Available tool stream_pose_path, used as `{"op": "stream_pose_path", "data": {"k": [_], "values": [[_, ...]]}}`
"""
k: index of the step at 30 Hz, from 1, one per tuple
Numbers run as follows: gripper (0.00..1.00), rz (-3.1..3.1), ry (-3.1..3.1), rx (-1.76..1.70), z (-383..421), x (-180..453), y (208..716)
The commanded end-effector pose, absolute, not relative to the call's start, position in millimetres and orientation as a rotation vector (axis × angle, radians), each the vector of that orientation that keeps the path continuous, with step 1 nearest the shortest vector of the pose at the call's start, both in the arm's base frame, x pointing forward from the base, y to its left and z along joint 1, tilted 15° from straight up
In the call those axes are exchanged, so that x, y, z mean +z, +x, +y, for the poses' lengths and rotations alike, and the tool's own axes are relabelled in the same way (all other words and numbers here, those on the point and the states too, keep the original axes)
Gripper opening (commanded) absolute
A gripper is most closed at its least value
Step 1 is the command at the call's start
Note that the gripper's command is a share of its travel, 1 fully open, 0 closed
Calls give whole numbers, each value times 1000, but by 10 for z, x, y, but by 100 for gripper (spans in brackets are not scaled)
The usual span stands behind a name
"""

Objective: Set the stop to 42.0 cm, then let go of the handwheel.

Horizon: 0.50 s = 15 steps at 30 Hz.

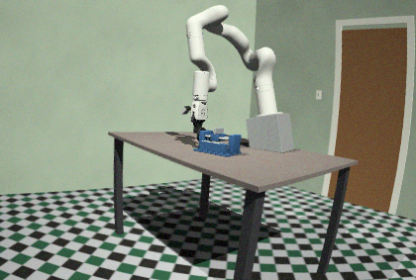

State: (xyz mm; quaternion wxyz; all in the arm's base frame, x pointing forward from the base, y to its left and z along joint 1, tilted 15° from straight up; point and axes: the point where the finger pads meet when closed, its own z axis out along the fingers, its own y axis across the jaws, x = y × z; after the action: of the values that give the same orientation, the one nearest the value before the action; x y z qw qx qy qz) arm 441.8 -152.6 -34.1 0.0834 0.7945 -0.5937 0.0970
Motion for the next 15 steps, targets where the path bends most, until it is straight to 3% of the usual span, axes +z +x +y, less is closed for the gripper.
{"op": "stream_pose_path", "data": {"k": [1,15], "values": [[6,-1772,2372,291,-1517,-325,4443],[6,-1772,2372,291,-1492,-298,4504]]}}
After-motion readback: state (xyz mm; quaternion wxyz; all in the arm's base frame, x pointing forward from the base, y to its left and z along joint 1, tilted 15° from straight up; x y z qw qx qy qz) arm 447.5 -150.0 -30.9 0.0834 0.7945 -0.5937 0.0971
